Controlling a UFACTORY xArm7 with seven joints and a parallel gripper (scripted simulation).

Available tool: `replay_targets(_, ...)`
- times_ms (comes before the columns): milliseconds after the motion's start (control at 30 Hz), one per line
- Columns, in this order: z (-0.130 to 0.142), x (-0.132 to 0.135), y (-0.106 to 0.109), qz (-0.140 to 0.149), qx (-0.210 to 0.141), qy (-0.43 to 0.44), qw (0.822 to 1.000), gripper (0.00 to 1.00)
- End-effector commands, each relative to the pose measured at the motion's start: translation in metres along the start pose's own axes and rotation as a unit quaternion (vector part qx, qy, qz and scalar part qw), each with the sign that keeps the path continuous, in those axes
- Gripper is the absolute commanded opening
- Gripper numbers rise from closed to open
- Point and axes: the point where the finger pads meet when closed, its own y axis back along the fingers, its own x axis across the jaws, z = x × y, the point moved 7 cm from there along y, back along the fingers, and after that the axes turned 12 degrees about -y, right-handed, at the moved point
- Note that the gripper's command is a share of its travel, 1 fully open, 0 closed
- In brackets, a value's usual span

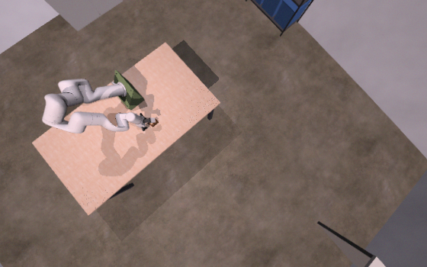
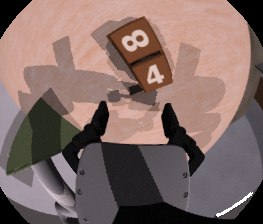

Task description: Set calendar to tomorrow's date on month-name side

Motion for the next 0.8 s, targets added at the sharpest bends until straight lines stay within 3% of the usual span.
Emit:
replay_targets(0, -0.001, 0.000, 0.001, 0.001, 0.002, 0.000, 1.000, 1.00)
replay_targets(533, -0.001, 0.000, 0.001, 0.001, 0.002, 0.000, 1.000, 1.00)
replay_targets(767, -0.001, 0.000, 0.018, 0.001, 0.002, 0.000, 1.000, 1.00)
